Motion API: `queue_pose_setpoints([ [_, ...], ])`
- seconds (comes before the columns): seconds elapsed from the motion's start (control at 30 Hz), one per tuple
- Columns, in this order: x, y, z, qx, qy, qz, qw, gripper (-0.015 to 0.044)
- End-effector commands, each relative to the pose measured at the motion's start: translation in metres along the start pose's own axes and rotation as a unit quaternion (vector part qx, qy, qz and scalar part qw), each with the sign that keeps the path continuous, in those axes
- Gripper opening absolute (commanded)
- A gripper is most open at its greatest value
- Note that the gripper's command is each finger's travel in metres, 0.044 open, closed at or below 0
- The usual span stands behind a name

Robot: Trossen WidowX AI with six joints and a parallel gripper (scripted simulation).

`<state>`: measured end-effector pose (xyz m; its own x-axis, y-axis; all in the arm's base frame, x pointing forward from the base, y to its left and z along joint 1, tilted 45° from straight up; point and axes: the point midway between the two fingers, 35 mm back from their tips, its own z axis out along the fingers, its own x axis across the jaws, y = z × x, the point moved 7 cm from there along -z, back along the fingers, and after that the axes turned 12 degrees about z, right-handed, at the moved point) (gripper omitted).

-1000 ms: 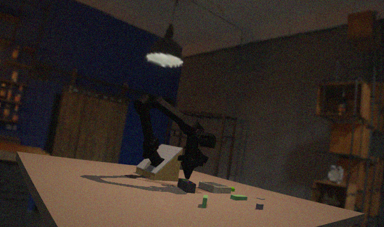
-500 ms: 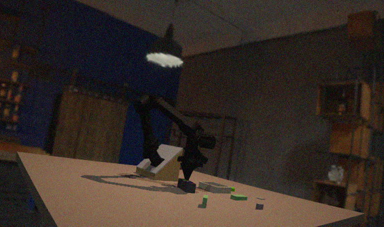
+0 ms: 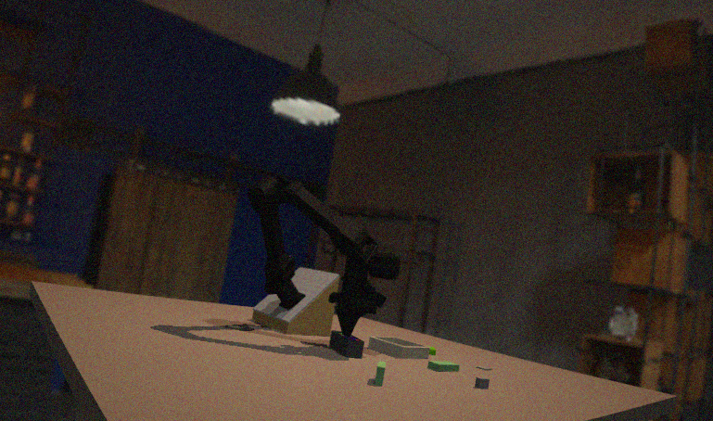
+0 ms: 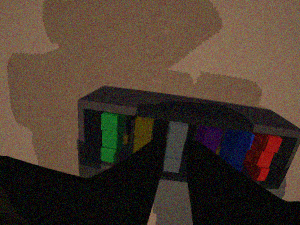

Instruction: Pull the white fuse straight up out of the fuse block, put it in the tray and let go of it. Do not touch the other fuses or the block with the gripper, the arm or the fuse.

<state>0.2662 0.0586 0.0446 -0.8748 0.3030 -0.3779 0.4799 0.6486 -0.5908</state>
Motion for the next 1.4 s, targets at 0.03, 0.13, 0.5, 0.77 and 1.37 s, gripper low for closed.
queue_pose_setpoints([
  [0.03, 0.001, 0.0, 0.002, 0.004, -0.001, -0.004, 1.0, 0.0066],
  [0.13, 0.0, 0.0, 0.001, 0.001, 0.001, -0.001, 1.0, 0.0059],
  [0.5, 0.0, 0.0, 0.001, 0.001, 0.001, -0.001, 1.0, 0.0],
  [0.77, 0.0, 0.0, -0.002, 0.001, 0.001, -0.001, 1.0, 0.0],
  [1.37, 0.0, 0.0, -0.01, 0.001, 0.001, -0.002, 1.0, 0.0],
])
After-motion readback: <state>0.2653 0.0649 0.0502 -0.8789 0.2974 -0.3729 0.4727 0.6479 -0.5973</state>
